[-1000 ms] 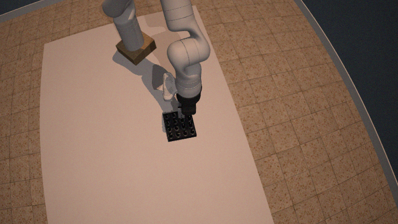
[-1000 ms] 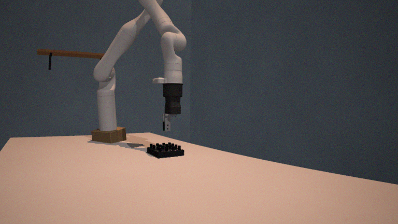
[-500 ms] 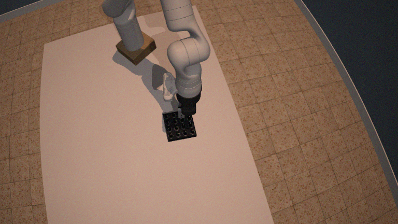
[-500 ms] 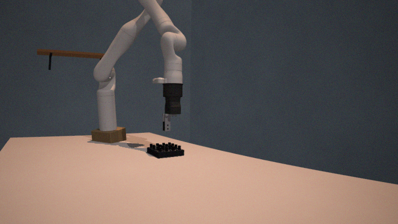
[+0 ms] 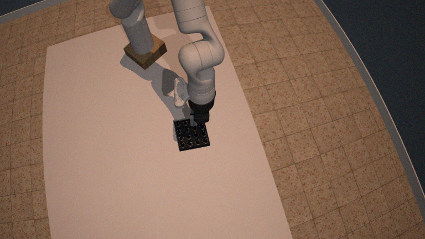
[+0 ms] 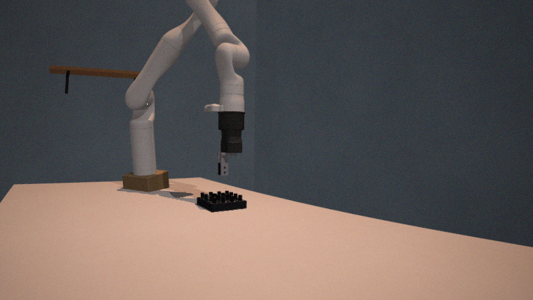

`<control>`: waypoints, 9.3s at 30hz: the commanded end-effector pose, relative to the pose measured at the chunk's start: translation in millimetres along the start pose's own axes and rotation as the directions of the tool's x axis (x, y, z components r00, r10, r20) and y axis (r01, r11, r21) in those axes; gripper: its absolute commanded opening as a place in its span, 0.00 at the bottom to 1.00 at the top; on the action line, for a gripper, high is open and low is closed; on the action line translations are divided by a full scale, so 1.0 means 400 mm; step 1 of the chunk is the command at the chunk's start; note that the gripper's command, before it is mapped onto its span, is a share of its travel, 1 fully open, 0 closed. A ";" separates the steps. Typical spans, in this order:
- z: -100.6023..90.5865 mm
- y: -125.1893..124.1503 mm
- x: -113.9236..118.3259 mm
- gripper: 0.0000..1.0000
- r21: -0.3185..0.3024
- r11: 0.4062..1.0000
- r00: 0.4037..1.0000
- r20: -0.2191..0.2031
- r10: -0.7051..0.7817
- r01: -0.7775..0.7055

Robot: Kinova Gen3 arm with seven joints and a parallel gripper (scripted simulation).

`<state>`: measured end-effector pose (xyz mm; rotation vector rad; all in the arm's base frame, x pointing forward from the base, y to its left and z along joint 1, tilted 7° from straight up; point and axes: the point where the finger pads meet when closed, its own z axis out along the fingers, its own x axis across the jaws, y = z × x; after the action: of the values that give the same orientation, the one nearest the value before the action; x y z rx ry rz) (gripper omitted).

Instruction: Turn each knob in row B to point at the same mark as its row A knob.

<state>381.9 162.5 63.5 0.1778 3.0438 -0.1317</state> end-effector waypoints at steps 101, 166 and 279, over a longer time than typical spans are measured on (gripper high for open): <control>0.111 0.003 0.007 0.46 0.000 1.000 1.000 -0.005 0.012 -0.012; 0.111 0.005 0.014 0.46 0.000 1.000 1.000 -0.005 0.012 -0.012; 0.111 0.010 0.015 0.46 0.000 1.000 1.000 -0.005 0.012 -0.012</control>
<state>380.4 160.4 19.3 0.1908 3.0492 -0.1373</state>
